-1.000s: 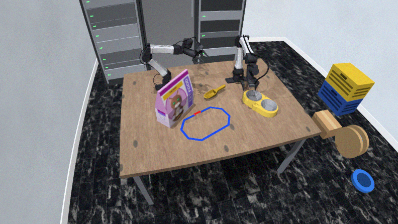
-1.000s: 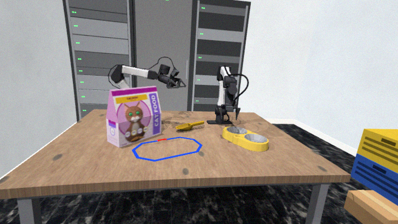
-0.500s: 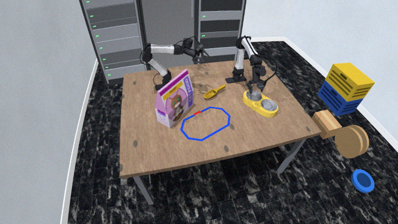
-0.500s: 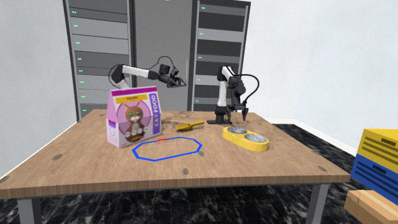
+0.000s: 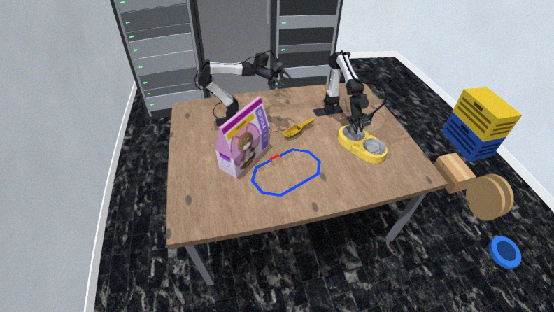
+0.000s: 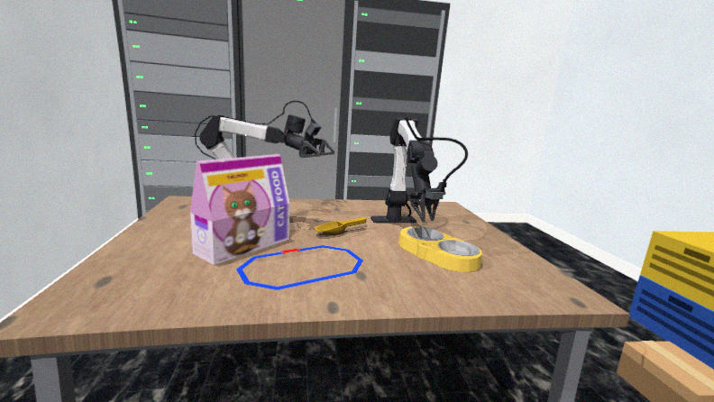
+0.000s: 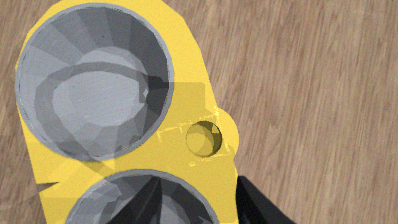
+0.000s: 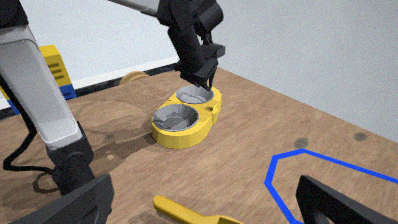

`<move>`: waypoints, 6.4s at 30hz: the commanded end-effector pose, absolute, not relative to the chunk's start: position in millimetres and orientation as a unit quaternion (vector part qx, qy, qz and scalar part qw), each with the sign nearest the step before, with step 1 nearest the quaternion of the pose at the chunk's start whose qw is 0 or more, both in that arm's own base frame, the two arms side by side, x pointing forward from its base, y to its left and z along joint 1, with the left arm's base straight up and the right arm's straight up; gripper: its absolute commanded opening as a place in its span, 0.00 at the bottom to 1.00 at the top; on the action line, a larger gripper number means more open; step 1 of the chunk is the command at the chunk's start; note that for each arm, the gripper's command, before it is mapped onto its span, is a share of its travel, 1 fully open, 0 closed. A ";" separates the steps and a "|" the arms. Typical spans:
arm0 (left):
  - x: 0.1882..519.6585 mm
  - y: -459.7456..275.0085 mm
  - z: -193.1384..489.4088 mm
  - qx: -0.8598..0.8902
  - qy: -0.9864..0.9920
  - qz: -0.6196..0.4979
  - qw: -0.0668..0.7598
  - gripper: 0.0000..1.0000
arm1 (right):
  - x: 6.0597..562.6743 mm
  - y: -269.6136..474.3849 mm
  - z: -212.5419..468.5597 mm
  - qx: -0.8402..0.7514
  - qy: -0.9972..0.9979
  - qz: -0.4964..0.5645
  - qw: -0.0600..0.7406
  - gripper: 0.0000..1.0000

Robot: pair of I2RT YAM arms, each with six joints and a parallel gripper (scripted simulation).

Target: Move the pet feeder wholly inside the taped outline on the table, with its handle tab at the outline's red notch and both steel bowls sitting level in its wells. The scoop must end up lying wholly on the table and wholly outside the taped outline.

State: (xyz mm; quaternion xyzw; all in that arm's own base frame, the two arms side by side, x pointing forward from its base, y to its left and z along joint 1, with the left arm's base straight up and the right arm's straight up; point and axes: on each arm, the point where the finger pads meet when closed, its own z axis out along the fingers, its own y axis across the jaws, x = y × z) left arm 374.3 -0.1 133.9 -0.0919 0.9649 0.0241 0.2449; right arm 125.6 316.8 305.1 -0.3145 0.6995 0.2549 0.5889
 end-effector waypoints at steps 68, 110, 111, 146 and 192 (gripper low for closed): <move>397.2 -48.3 40.5 -0.183 0.946 0.052 0.264 0.10 | 138.6 293.9 274.5 -0.280 0.750 0.195 0.567 1.00; 395.3 -88.4 43.0 -0.117 0.954 0.031 0.274 0.10 | 138.3 293.4 277.7 -0.277 0.749 0.199 0.568 1.00; 394.9 -91.2 42.5 -0.112 0.955 0.030 0.273 0.10 | 138.3 293.4 277.7 -0.277 0.749 0.199 0.568 1.00; 380.6 -218.6 43.6 0.084 0.956 -0.034 0.279 0.10 | 138.3 293.4 277.7 -0.277 0.749 0.199 0.568 1.00; 352.6 -339.9 37.7 0.321 0.907 -0.099 0.252 0.10 | 138.3 293.4 277.7 -0.277 0.749 0.199 0.568 1.00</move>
